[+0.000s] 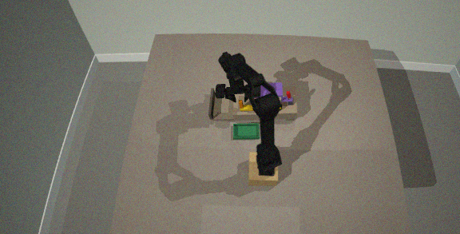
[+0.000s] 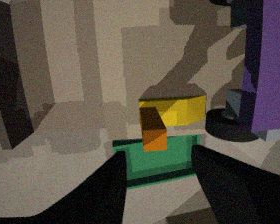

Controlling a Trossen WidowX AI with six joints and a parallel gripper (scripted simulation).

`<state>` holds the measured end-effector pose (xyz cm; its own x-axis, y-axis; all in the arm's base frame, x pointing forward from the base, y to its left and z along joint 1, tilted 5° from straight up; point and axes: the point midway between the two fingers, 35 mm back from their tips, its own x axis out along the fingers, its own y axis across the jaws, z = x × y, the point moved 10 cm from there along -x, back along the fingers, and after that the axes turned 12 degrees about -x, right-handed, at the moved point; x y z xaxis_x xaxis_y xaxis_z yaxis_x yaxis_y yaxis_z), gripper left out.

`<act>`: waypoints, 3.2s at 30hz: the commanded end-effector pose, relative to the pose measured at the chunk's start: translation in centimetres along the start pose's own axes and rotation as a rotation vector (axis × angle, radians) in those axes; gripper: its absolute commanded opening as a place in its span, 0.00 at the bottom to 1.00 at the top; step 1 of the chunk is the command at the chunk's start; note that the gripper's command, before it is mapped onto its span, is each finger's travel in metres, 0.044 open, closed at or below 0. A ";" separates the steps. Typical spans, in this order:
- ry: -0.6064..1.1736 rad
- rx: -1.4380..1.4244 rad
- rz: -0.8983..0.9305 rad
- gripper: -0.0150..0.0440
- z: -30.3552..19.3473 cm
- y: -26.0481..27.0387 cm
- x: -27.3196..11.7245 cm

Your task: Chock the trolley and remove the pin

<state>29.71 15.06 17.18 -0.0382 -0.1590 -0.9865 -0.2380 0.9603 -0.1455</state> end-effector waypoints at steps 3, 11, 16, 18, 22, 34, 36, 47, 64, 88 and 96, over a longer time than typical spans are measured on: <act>-0.012 0.007 0.000 0.58 0.2 -0.1 -2.0; -0.023 0.003 0.016 0.67 0.2 -0.6 -1.9; -0.071 -0.102 0.027 0.58 0.6 -3.1 -2.9; -0.071 -0.169 0.014 0.58 0.7 -3.8 -3.0; -0.067 -0.315 -0.015 0.58 0.8 -5.3 -3.1; -0.016 -0.774 -0.097 0.58 0.7 -10.1 -3.4; -0.002 -0.850 -0.107 0.58 0.6 -10.9 -3.5; 0.095 -1.271 -0.143 0.58 -0.2 -15.2 -3.8; 0.178 -1.556 -0.138 0.58 -1.0 -18.1 -3.9; 0.179 -1.556 -0.139 0.58 -1.1 -18.7 -1.1; 0.179 -1.556 -0.139 0.58 -1.1 -18.7 -0.9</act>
<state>33.19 -2.97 21.21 -0.0083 -0.3519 -0.9360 -0.9738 -0.2100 0.0876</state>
